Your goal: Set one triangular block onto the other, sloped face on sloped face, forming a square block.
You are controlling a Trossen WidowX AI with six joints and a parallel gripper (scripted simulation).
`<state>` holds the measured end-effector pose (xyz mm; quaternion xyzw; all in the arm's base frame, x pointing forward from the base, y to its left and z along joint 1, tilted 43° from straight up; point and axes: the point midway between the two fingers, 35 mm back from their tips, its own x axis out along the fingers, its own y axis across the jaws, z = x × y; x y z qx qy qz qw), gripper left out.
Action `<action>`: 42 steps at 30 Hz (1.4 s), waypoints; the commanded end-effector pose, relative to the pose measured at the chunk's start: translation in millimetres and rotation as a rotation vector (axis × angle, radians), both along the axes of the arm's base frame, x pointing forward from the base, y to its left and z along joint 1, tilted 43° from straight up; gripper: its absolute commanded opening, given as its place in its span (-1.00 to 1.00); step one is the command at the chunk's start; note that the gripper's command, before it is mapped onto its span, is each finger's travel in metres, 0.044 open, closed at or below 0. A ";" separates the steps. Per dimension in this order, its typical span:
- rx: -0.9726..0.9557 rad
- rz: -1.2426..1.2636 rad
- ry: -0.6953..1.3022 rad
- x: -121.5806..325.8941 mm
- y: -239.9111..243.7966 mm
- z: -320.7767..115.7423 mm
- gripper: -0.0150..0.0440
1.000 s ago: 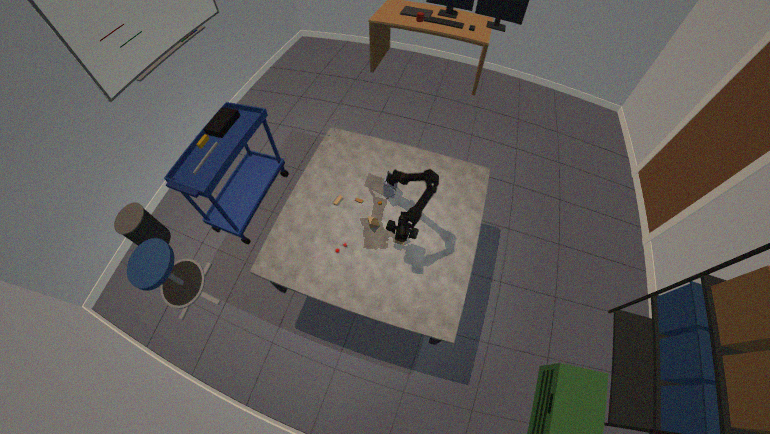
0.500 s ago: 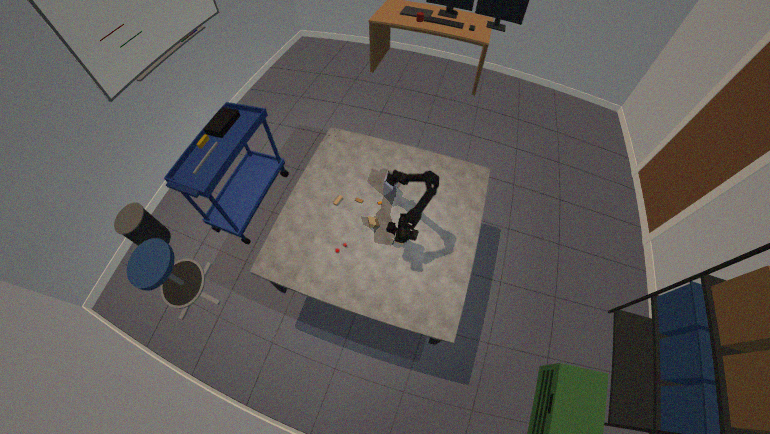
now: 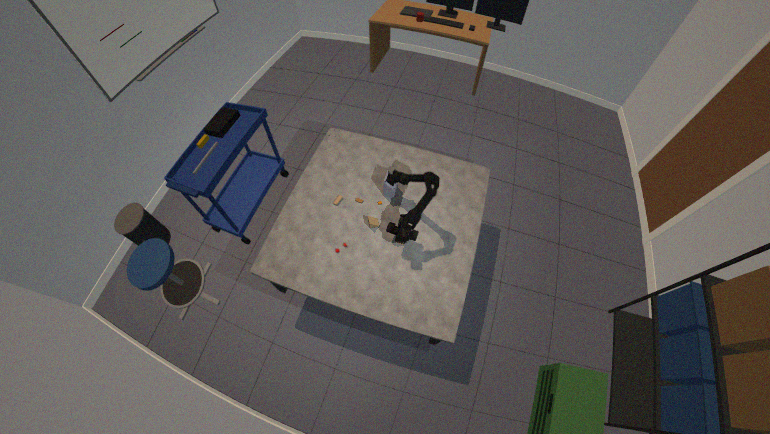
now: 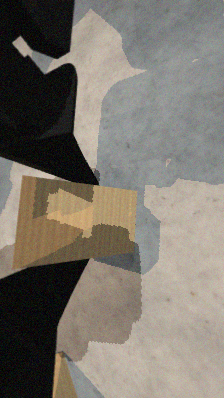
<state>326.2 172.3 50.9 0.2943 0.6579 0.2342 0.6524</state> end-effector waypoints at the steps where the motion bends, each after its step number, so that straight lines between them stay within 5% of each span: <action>1: -0.005 -0.005 0.002 0.2 -0.2 -1.1 0.38; 6: -0.005 -0.005 0.002 0.2 -0.2 -1.1 0.26; 15: -0.005 -0.003 0.001 0.0 -13.2 12.6 -0.49; 29: -0.008 0.023 -0.022 -0.8 -20.5 19.3 -0.49; 42: -0.018 0.254 -0.244 -0.8 -20.7 18.0 -0.49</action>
